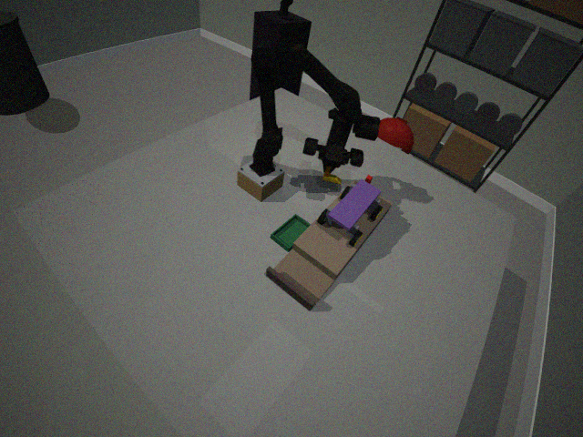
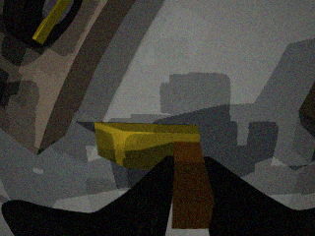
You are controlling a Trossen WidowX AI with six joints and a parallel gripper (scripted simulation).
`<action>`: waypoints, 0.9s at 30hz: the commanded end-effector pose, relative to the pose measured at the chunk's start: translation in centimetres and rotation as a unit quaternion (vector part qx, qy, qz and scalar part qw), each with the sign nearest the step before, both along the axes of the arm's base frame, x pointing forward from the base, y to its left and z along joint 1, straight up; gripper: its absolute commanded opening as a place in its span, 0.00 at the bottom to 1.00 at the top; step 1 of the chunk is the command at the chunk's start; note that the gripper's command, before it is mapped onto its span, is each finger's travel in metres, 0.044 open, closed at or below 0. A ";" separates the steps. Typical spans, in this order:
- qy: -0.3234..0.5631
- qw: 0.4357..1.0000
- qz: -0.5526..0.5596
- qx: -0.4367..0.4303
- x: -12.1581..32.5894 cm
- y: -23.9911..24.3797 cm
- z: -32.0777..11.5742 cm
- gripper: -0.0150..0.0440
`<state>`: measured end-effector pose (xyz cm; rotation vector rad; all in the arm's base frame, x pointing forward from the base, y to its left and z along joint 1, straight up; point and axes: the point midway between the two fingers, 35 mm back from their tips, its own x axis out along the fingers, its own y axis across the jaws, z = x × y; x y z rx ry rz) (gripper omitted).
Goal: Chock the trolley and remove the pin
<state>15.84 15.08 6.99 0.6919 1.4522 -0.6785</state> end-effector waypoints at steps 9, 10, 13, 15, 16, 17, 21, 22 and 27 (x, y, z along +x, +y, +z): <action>-0.002 1.000 0.001 0.005 0.1 0.2 3.9 0.25; -0.002 1.000 0.001 0.005 0.1 0.2 4.2 0.25; -0.002 1.000 0.001 0.005 0.1 0.2 5.1 0.25; -0.002 1.000 0.001 0.005 0.1 0.3 5.7 0.25; -0.002 1.000 0.001 0.005 0.1 0.3 6.1 0.25; -0.002 1.000 0.001 0.005 0.2 0.4 6.4 0.25; -0.002 1.000 0.001 0.005 0.2 0.5 7.2 0.25; -0.002 1.000 0.001 0.005 0.2 0.5 7.2 0.25; -0.002 1.000 0.004 0.005 0.2 0.5 7.2 0.25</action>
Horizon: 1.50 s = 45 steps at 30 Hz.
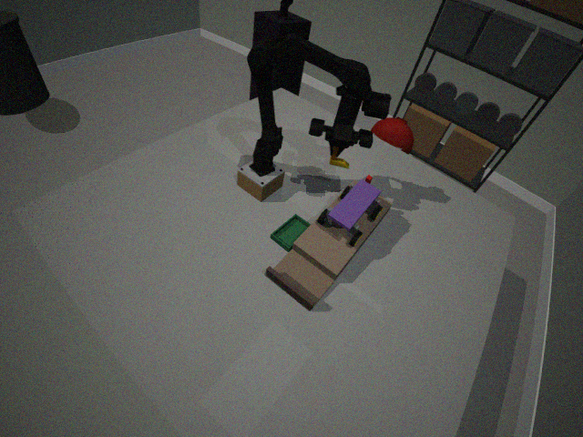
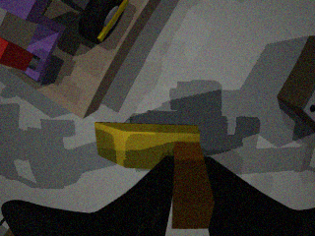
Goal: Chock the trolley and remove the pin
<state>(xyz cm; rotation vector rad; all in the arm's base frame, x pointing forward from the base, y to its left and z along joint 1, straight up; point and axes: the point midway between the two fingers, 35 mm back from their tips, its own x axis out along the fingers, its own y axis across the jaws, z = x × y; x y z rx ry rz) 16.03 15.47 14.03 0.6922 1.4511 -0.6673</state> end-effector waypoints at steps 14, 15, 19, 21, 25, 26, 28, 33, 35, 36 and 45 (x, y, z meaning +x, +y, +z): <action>-0.003 0.974 0.225 -0.002 0.0 0.1 0.2 0.25; -0.003 0.970 0.242 -0.002 0.0 0.1 0.2 0.25; -0.004 0.951 0.309 -0.003 0.0 0.1 0.2 0.25; -0.005 0.940 0.342 -0.004 0.0 0.1 0.2 0.25; -0.006 0.914 0.407 -0.005 0.0 0.1 0.2 0.25; -0.006 0.906 0.423 -0.005 0.0 0.1 0.2 0.25; -0.006 0.891 0.454 -0.006 0.0 0.1 0.2 0.25; -0.007 0.879 0.477 -0.007 0.0 0.1 0.2 0.25; -0.007 0.879 0.477 -0.007 0.0 0.1 0.2 0.25; -0.007 0.879 0.477 -0.007 0.0 0.1 0.2 0.25; -0.007 0.868 0.497 -0.008 1.0 -2.0 0.0 0.25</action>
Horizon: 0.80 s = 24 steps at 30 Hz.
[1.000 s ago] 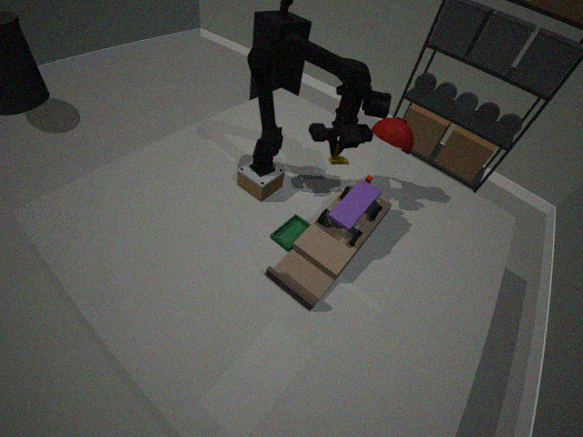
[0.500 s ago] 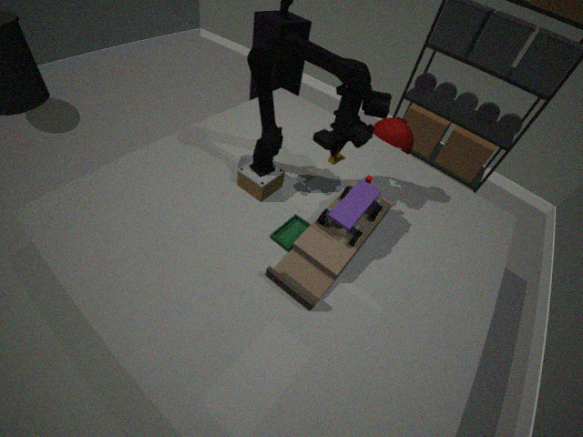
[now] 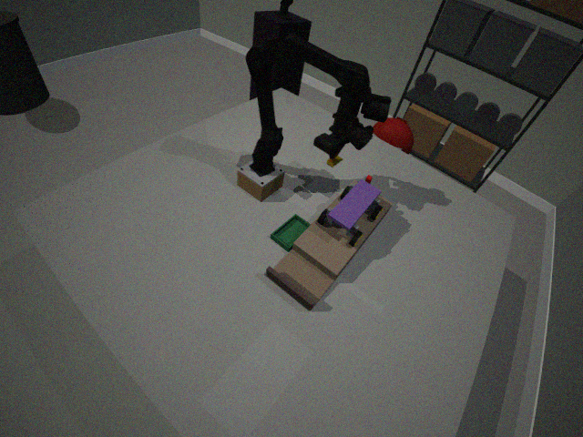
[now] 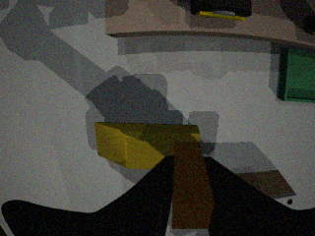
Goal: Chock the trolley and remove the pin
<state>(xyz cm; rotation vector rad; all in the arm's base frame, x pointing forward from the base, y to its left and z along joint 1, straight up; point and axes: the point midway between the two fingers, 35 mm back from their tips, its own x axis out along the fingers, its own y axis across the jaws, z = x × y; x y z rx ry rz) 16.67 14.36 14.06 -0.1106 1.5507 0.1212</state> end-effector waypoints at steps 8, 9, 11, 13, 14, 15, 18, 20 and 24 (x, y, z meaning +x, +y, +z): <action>-0.002 1.000 0.016 0.000 1.6 -3.4 -0.3 0.25; -0.002 1.000 0.016 0.000 1.7 -3.7 -0.3 0.25; -0.003 1.000 0.017 0.000 2.0 -4.4 -0.4 0.25; -0.003 1.000 0.017 -0.001 2.3 -5.0 -0.4 0.25; -0.003 1.000 0.017 -0.001 2.5 -5.3 -0.5 0.25; -0.003 1.000 0.017 -0.001 2.6 -5.6 -0.5 0.25; -0.003 1.000 0.017 -0.001 3.1 -6.6 -0.6 0.25; -0.003 1.000 0.017 -0.002 3.4 -7.2 -0.6 0.25; -0.003 1.000 0.017 -0.002 3.9 -8.5 -0.7 0.25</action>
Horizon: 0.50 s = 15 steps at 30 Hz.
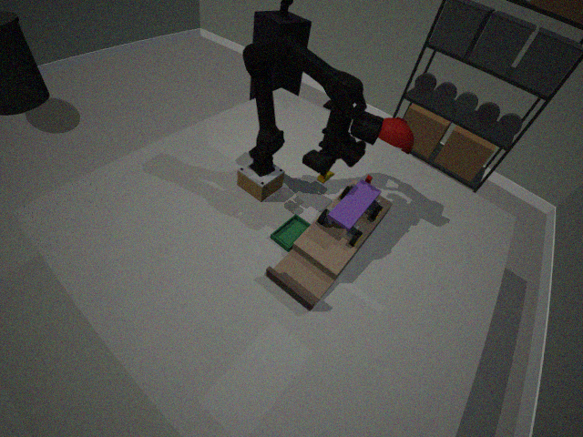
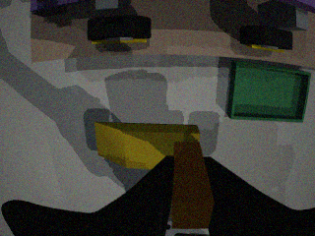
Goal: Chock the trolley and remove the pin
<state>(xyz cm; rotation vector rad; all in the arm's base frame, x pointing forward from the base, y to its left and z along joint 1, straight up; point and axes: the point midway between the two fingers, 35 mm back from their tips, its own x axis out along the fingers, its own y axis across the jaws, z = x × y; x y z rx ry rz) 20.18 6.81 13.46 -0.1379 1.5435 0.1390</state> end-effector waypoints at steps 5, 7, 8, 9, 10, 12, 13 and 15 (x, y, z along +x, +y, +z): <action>-0.001 1.000 0.002 0.000 1.1 -2.5 -0.2 0.25; -0.001 1.000 0.002 -0.001 1.4 -3.1 -0.2 0.25; -0.001 1.000 0.002 -0.001 1.5 -3.5 -0.2 0.25; -0.001 1.000 0.002 -0.001 1.7 -3.8 -0.3 0.25; -0.001 1.000 0.002 -0.001 1.8 -4.1 -0.3 0.25; -0.001 1.000 0.002 -0.001 2.1 -4.7 -0.3 0.25; -0.001 1.000 0.002 -0.002 2.2 -5.0 -0.4 0.25; -0.001 1.000 0.002 -0.002 2.5 -5.7 -0.4 0.25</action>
